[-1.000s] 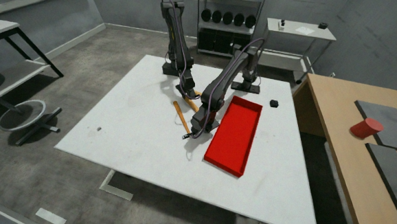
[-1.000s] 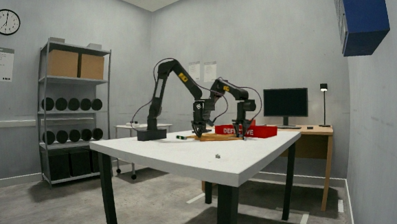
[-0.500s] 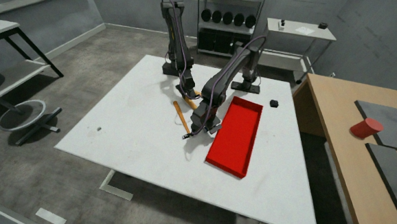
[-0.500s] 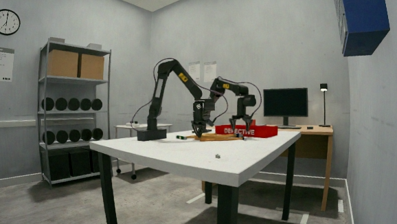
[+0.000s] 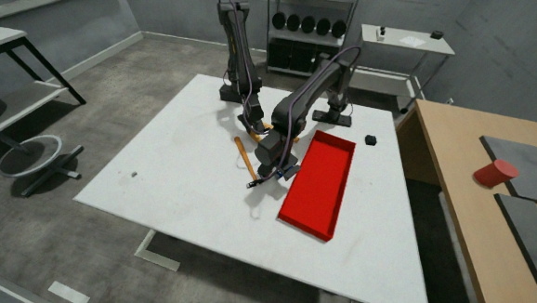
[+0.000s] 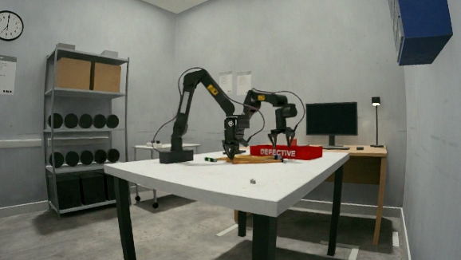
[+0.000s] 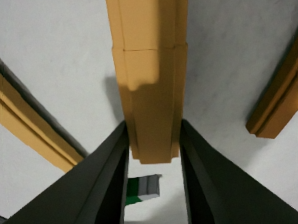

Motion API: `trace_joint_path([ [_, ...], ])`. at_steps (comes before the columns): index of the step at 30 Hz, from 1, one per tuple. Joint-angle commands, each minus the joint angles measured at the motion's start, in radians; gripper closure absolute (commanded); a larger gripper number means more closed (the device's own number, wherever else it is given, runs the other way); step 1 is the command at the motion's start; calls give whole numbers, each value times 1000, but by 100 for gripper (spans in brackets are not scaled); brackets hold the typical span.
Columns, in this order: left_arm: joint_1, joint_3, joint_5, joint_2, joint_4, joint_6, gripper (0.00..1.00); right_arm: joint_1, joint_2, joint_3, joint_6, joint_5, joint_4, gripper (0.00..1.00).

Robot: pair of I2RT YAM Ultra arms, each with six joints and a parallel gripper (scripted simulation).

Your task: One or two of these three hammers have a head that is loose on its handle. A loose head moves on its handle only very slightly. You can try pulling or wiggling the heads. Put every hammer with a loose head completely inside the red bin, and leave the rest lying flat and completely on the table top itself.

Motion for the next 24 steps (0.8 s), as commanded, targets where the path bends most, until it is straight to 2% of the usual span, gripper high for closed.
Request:
trace_joint_path([
  [1,-38,-104,-67,-101,128,-173,0,-5,2,2,-1,-4,-12,75],
  [3,-56,-186,-93,-155,188,-239,0,-5,2,2,-1,-4,-12,75],
  [5,-56,-186,-93,-155,188,-239,0,-5,2,2,-1,-4,-12,75],
  [6,-69,-259,-119,-196,245,-283,0,-5,2,2,-1,-4,-12,75],
  [11,-110,-480,-182,-319,395,-435,0,-5,2,2,-1,-4,-12,75],
  [20,-173,-808,-279,-506,623,-659,0,-5,2,2,-1,-4,-12,75],
  [22,-173,-808,-279,-506,623,-659,0,-5,2,2,-1,-4,-12,75],
  [24,-190,-887,-303,-543,667,-711,0,-5,2,2,-1,-4,-12,75],
])
